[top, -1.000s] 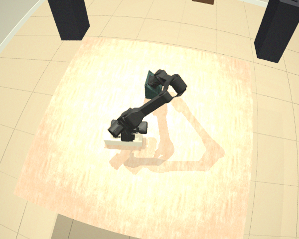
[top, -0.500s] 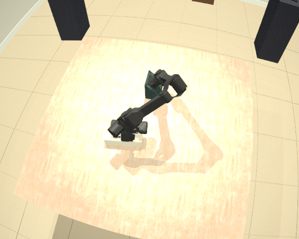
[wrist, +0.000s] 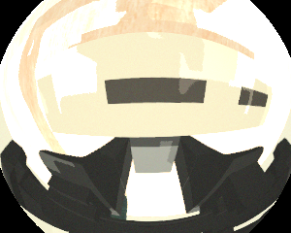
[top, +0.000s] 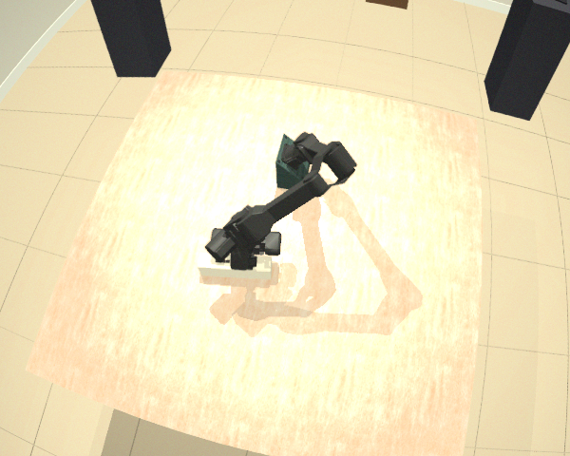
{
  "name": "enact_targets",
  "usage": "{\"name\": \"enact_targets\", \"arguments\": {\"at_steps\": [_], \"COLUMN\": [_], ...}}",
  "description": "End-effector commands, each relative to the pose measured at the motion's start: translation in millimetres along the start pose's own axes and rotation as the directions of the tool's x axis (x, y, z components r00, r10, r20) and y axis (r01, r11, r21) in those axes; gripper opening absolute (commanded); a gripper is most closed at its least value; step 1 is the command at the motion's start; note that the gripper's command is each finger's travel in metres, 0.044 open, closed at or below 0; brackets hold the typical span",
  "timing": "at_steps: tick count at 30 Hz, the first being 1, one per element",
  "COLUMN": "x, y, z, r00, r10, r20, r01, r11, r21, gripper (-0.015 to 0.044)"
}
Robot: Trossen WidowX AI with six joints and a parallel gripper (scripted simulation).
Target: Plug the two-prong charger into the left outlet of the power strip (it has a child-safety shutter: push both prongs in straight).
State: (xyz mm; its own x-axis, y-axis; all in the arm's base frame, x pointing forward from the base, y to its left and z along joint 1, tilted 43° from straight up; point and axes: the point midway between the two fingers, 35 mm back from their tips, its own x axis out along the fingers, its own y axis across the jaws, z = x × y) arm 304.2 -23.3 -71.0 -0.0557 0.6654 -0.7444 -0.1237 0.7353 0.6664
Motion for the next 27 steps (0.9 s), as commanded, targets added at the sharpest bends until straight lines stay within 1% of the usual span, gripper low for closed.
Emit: {"name": "enact_targets", "arguments": {"at_steps": [1, 18, 27], "x": [-0.1, -0.1, 0.1], "y": [-0.4, -0.4, -0.5], "z": [0.7, 0.5, -2.0], "r00": [1.0, 1.0, 1.0], "r10": [-0.002, -0.002, -0.002], "r20": [0.002, 0.002, 0.008], "r01": [0.002, 0.002, 0.002], "r11": [1.0, 1.0, 1.0], "r21": [-0.002, -0.003, -0.006], "gripper": [0.0, 0.044, 0.044]}}
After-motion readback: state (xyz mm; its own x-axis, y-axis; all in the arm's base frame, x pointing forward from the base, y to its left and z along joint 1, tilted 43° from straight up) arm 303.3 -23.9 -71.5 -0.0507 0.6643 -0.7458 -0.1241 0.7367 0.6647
